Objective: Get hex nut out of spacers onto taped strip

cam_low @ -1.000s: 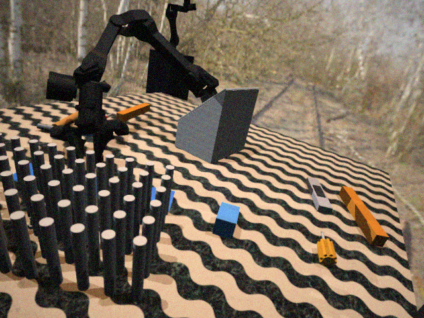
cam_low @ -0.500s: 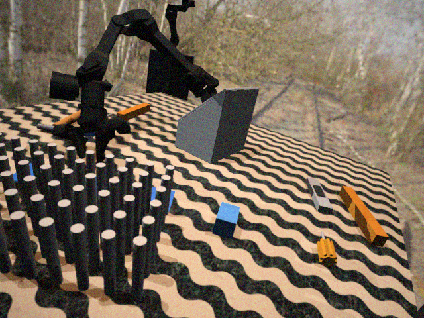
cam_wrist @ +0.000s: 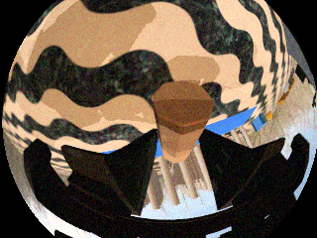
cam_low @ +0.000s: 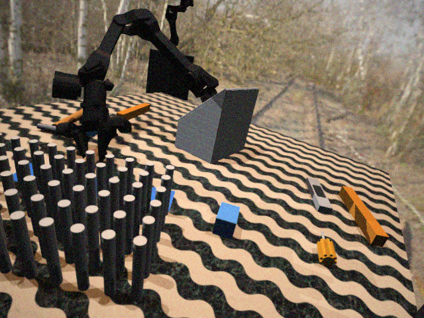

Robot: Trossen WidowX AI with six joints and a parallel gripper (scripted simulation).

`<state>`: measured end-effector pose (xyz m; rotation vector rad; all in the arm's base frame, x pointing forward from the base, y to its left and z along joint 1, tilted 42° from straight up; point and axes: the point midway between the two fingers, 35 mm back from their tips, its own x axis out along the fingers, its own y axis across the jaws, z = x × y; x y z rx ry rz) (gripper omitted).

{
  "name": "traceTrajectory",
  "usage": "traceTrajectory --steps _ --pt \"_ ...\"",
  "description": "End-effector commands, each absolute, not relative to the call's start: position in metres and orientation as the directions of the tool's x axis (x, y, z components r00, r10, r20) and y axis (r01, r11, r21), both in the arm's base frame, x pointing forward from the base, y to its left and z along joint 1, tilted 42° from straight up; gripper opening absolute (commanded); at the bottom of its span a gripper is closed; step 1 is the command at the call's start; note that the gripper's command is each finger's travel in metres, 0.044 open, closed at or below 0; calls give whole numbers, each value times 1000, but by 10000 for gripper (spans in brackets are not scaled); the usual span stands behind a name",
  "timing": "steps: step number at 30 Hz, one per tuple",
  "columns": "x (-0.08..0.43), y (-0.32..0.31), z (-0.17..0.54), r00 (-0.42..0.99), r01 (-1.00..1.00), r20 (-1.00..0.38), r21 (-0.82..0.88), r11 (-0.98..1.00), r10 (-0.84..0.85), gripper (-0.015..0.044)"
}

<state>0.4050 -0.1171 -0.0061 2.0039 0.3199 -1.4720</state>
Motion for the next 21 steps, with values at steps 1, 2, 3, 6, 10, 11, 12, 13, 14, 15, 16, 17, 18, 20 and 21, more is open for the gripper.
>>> traceTrajectory --steps 1,2,3,6,10,11,12,13,14,15,16,17,18,20,21 --pt "401 -119 -4 349 535 -922 341 -773 -165 0" --pt "401 -119 -4 349 535 -922 341 -773 -165 0" --pt "400 -119 -3 349 535 -922 341 -773 -166 0" --pt "398 -120 -3 349 535 -922 341 -773 -166 0" --pt "395 -122 -2 349 535 -922 341 -773 -166 0" --pt "395 -122 -1 349 535 -922 341 -773 -166 0" --pt "394 -122 -1 349 535 -922 341 -773 -166 0" --pt "393 -123 -1 349 535 -922 341 -773 -166 0" --pt "393 -123 0 349 535 -922 341 -773 -166 0" --pt "392 -123 0 349 535 -922 341 -773 -166 0" --pt "391 -124 0 348 535 -923 341 -773 -166 0" --pt "391 -124 0 348 535 -923 341 -773 -166 0" --pt "390 -124 1 348 535 -923 341 -773 -166 0" --pt "389 -125 1 348 535 -923 341 -773 -166 0" --pt "388 -125 1 348 535 -923 341 -773 -166 0"
